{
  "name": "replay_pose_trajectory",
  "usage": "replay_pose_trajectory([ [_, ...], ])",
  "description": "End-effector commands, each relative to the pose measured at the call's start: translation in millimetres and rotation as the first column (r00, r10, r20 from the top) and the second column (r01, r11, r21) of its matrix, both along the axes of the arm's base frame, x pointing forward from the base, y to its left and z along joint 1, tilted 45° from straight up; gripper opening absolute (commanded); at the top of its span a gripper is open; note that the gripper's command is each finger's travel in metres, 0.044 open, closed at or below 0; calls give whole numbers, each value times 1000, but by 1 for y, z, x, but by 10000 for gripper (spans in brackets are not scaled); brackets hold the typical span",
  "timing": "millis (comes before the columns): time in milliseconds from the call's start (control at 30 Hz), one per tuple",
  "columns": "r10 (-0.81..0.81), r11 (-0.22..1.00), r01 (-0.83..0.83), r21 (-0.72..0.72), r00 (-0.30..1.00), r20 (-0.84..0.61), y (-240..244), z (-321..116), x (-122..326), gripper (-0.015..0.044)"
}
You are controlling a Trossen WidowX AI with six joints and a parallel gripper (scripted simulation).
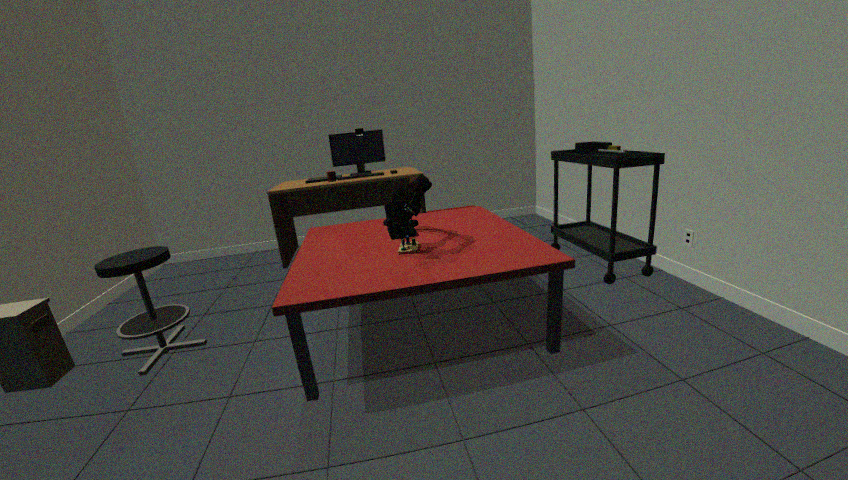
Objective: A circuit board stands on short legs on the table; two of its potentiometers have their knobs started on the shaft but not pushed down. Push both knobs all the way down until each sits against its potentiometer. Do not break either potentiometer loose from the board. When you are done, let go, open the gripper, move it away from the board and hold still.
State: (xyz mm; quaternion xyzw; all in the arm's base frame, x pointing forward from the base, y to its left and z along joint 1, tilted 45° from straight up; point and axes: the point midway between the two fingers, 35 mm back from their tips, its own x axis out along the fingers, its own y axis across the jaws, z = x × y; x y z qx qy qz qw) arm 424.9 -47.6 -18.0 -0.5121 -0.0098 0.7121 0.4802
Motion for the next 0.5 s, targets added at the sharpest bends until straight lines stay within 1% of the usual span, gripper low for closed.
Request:
replay_pose_trajectory([
  [0,9,1000,-9,5,1000,-7,8,-4,-1,0],
  [467,9,1000,-9,5,1000,-7,10,-6,-1,0],
])
